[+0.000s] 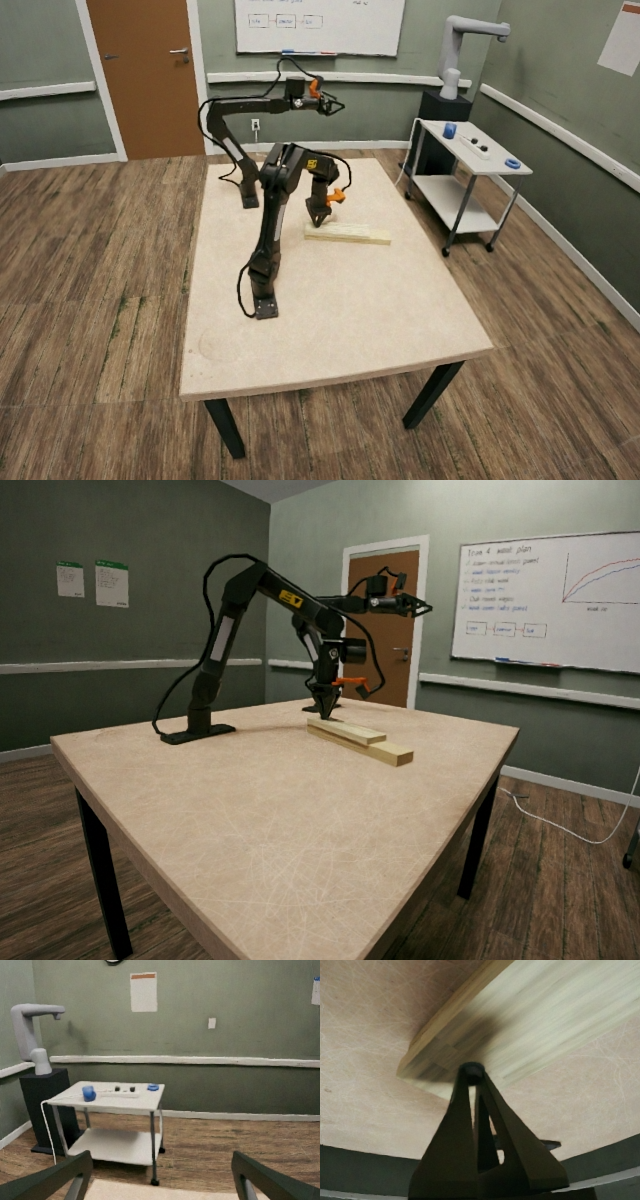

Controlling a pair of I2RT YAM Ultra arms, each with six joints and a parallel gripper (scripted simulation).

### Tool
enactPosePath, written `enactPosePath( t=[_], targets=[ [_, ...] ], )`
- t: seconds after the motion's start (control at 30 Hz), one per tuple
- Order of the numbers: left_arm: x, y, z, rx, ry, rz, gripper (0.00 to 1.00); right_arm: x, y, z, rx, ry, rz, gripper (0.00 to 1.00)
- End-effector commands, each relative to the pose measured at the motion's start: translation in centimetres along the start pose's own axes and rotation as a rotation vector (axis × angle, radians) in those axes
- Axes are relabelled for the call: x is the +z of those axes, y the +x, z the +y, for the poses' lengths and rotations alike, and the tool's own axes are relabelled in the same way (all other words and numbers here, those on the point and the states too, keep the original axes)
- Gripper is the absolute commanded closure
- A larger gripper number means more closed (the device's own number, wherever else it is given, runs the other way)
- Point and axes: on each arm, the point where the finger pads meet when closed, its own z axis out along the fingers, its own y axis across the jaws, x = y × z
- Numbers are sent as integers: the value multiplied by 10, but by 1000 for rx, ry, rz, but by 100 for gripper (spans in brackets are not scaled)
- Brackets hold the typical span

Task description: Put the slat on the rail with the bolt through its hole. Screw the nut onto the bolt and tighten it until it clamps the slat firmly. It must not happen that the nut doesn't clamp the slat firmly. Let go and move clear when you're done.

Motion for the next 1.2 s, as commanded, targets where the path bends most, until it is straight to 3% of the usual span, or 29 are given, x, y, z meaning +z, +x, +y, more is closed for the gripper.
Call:
enactPosePath(
  t=[0.0, 0.17, 0.23, 0.73, 0.8, 1.03, 1.17],
  targets=[
    [-1, -5, 0, 0, 0, -14, 0, -3, -2, -3, 237, -14, -25, 89],
    [-1, -5, 0, 0, 0, -14, 0, -3, -1, -3, 434, -18, -24, 89],
    [-1, -5, 0, 0, 0, -14, 0, -3, -1, -3, 434, -18, -24, 89],
    [-1, -5, 0, 0, 0, -14, 0, -3, -2, -3, 1034, -31, -17, 89],
    [-1, -5, 0, 0, 0, -14, 0, -3, -2, -3, 1034, -31, -17, 89],
    [-1, -5, 0, 0, 0, -14, 0, -3, -2, -4, 1288, -36, -13, 89],
    [-1, -5, 0, 0, 0, -14, 0, -3, -2, -3, 1293, -36, -13, 89]
  ],
)
